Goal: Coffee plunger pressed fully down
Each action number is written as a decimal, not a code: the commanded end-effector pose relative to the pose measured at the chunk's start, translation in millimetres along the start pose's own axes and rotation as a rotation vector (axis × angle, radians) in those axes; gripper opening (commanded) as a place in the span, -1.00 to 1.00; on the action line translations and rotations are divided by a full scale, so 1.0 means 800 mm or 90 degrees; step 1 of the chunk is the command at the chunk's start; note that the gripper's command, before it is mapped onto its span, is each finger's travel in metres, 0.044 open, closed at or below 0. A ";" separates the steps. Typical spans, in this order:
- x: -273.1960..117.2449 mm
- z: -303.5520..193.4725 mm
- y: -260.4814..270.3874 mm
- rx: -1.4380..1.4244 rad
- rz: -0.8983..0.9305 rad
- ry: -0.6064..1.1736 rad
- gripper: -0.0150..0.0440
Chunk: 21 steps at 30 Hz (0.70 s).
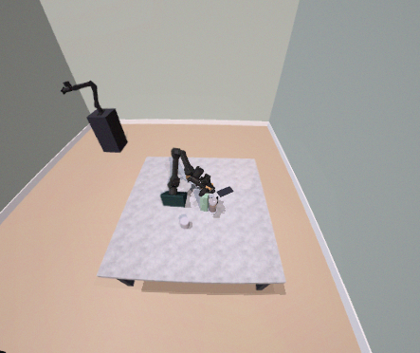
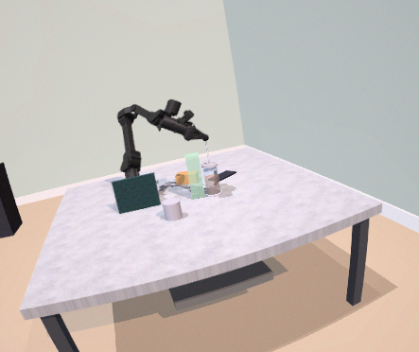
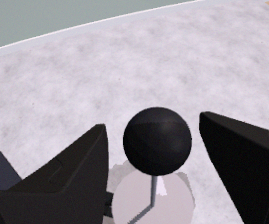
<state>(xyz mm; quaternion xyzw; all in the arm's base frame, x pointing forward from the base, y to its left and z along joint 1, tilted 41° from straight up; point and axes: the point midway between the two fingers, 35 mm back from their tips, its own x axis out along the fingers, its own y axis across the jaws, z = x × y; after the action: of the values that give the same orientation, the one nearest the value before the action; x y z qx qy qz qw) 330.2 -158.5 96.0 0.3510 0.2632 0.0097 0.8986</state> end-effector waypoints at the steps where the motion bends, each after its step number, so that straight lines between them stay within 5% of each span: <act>1: 0.000 0.000 -0.001 0.002 -0.002 0.000 -0.07; 21: 0.013 -0.015 -0.003 0.002 -0.003 0.001 -0.07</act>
<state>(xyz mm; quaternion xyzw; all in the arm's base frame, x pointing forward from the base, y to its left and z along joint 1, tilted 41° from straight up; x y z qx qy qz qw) 332.8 -157.1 92.5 0.3493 0.2564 0.0076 0.9012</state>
